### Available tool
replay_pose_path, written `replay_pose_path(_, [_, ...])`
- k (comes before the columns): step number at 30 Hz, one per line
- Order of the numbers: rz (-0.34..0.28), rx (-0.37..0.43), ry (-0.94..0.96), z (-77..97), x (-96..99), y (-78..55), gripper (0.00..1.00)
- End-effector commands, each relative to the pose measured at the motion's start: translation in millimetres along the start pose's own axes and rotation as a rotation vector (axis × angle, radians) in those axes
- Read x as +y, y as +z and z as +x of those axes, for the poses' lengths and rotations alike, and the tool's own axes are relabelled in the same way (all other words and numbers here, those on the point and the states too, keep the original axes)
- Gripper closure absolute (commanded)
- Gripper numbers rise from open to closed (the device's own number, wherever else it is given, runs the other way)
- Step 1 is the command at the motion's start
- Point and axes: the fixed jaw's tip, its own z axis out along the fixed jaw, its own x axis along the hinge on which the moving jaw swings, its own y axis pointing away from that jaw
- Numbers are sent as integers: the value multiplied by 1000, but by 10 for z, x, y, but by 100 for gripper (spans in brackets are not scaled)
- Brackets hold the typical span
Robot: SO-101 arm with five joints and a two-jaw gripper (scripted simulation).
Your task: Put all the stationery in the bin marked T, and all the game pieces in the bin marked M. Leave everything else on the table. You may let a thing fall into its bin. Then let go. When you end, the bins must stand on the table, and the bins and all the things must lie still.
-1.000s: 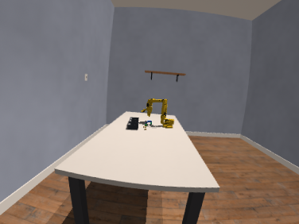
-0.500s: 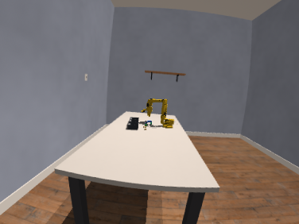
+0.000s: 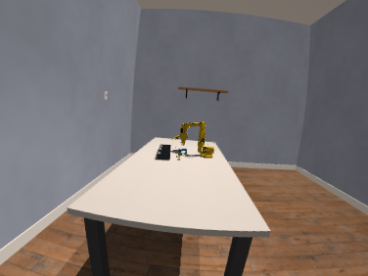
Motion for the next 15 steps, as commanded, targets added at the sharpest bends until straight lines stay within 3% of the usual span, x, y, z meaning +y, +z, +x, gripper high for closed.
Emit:
replay_pose_path(1, [22, -19, -1, -18, -38, 25, 73])
replay_pose_path(15, [22, -19, -1, -19, -39, 257, 73])
